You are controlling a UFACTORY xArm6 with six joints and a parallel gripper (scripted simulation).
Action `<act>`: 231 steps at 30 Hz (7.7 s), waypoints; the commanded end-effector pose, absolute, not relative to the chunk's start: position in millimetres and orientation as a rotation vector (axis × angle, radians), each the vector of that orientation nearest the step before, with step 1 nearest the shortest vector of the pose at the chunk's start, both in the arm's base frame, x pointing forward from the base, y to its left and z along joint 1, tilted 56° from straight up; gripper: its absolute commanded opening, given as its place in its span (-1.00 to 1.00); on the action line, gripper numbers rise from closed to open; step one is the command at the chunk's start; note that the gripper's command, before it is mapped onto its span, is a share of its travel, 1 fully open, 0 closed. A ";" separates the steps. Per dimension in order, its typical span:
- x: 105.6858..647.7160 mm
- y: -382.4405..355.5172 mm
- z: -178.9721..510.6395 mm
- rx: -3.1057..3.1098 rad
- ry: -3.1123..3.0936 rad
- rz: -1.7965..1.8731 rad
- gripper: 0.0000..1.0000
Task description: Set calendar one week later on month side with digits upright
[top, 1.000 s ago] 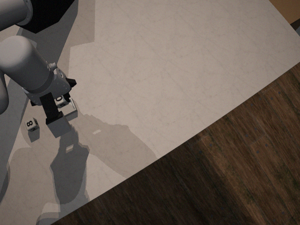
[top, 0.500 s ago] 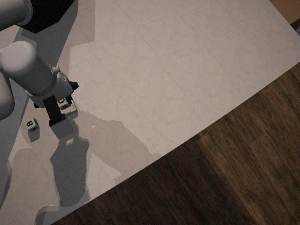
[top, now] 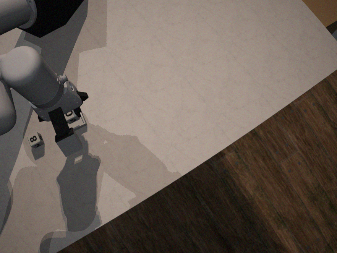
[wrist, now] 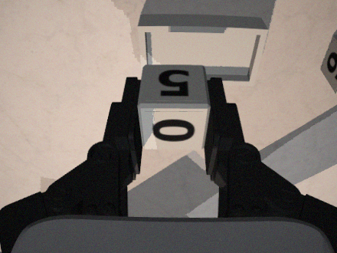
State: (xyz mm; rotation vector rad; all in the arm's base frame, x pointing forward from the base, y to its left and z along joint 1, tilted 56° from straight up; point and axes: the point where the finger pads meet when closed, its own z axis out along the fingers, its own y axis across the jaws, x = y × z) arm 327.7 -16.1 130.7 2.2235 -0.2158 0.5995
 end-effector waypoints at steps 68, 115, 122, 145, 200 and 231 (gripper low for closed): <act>337.2 -34.4 116.9 2.225 -0.216 0.602 -0.43; 339.1 -38.6 113.7 2.225 -0.216 0.602 -0.43; 340.2 -40.9 112.0 2.225 -0.216 0.602 -0.43; 340.9 -42.3 110.9 2.225 -0.216 0.602 -0.43; 340.9 -42.3 110.9 2.225 -0.216 0.602 -0.43; 340.9 -42.3 110.9 2.225 -0.216 0.602 -0.01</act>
